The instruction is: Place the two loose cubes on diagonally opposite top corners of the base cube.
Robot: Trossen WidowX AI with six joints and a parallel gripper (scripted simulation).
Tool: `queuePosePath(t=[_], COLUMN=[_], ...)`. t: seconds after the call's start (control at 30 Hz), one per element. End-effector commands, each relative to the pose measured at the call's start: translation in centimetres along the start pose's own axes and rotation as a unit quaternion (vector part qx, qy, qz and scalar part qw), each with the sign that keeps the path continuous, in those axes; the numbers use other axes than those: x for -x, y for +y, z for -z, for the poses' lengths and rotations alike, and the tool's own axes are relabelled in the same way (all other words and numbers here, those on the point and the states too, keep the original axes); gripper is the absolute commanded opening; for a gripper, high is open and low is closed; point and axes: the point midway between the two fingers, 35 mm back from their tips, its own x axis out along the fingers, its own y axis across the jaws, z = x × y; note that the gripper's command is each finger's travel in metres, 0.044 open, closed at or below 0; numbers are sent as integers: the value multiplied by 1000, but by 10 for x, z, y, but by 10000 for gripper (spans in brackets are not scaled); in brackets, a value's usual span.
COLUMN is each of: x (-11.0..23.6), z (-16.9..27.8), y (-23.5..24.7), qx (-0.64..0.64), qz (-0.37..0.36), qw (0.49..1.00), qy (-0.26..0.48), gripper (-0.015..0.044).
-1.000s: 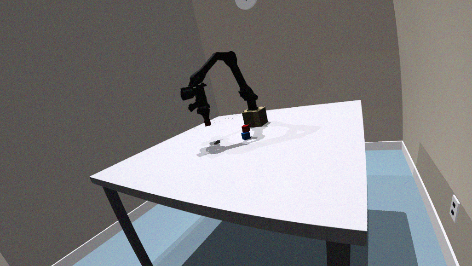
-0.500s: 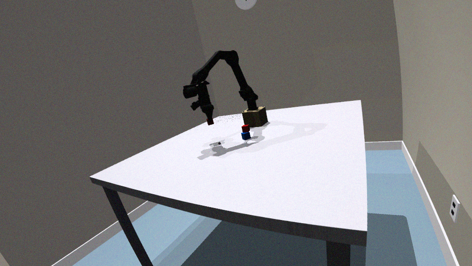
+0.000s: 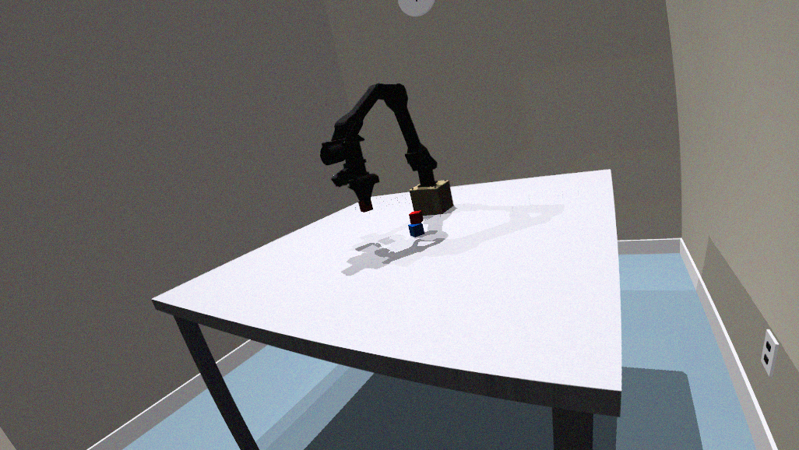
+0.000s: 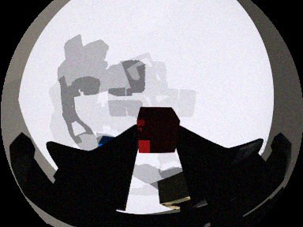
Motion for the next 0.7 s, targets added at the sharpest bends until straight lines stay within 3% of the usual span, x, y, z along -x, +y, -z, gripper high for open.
queuePosePath(t=[0.0, 0.67], x=[0, -1], z=[5, 41], y=[11, 66], qx=[33, 197], qz=[0, -6], qw=[999, 980], qy=[-3, -2], gripper=[105, 105])
